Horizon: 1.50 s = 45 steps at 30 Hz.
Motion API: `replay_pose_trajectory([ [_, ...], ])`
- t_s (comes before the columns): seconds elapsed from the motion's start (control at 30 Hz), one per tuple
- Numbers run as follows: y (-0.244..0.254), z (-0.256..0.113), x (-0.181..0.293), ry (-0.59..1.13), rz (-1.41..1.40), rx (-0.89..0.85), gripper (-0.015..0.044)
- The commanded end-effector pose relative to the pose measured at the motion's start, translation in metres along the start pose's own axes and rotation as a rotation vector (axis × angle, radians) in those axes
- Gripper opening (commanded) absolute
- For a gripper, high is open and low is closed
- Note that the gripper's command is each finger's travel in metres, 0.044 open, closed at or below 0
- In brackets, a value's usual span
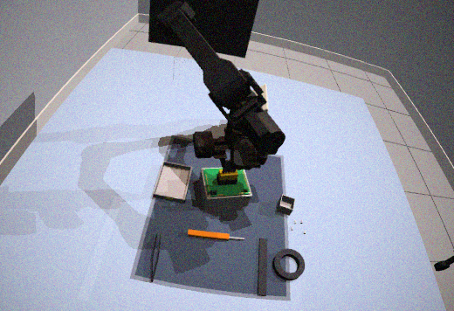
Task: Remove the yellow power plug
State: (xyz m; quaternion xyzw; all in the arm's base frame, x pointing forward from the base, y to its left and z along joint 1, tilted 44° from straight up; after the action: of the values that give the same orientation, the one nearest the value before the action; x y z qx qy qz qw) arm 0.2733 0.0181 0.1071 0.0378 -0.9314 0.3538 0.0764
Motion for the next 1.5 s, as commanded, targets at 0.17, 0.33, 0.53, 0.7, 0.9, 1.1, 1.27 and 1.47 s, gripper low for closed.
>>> replay_pose_trajectory([
  [0.17, 0.029, -0.007, 0.002, -0.024, -0.01, 0.166, 0.0],
  [0.33, 0.014, -0.009, 0.002, -0.022, -0.011, 0.072, 0.0],
  [0.53, -0.013, -0.011, 0.001, -0.018, -0.012, -0.086, 0.0],
  [0.7, -0.014, -0.012, 0.001, -0.018, -0.012, -0.091, 0.0],
  [0.9, 0.012, -0.013, 0.002, -0.022, -0.011, 0.062, 0.0],
  [1.1, 0.03, -0.012, 0.002, -0.024, -0.01, 0.167, 0.0],
  [1.27, 0.018, -0.015, 0.002, -0.023, -0.011, 0.099, 0.0],
  [1.47, 0.007, -0.021, 0.002, -0.02, -0.012, 0.029, 0.0],
])
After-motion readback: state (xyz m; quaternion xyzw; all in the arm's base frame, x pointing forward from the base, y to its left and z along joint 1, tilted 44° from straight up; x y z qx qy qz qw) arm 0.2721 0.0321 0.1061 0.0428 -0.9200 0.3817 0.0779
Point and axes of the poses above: the point midway between the two fingers, 35 mm back from their tips, its own z axis out along the fingers, its own y axis across the jaws, x = y × z, the point moved 8 cm from there along -z, back along the fingers, and after that the axes turned 1 degree about z, right-handed, at the moved point
